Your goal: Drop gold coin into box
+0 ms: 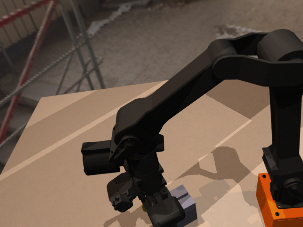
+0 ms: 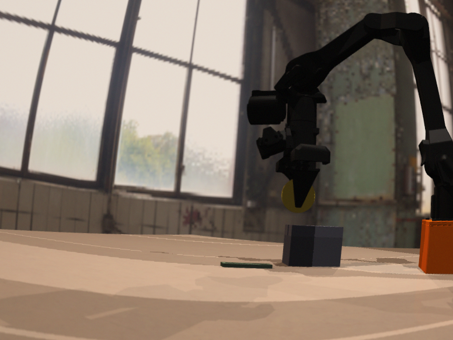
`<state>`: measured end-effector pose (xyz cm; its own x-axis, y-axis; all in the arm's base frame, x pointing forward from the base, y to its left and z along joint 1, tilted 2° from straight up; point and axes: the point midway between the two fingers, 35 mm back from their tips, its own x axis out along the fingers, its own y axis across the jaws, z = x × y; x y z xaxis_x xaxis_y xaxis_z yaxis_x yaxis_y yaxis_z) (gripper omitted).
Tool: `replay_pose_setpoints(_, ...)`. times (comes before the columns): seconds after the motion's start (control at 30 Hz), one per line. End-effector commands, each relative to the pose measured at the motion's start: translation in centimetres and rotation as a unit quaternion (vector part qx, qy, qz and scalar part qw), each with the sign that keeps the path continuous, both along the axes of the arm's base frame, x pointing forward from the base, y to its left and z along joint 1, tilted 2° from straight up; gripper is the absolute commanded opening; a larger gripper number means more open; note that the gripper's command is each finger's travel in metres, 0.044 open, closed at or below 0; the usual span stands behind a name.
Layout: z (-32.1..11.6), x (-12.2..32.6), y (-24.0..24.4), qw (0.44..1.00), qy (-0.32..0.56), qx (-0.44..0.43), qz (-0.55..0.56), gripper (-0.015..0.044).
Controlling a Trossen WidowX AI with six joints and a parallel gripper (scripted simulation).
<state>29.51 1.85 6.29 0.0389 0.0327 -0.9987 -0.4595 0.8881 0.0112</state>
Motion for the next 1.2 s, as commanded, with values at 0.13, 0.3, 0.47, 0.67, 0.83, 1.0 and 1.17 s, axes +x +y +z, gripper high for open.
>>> replay_pose_setpoints(0.13,-0.2,-1.3,-1.4,1.0,-0.001,0.002,0.001,0.0)
replay_pose_setpoints(0.3,-0.4,-2.2,-2.3,1.0,-0.001,0.001,0.002,0.0)
replay_pose_setpoints(0.47,-0.5,-2.8,-2.8,1.0,-0.001,0.001,0.002,0.0)
replay_pose_setpoints(0.67,-0.5,-2.6,-2.6,1.0,0.002,-0.001,0.0,0.0)
replay_pose_setpoints(0.83,-0.5,-2.6,-2.7,1.0,0.002,-0.001,0.0,0.0)
replay_pose_setpoints(1.0,-0.4,-2.7,-2.8,1.0,0.002,-0.001,0.002,0.0)
replay_pose_setpoints(1.17,-0.5,-2.8,-2.9,1.0,0.002,-0.001,0.004,0.0)
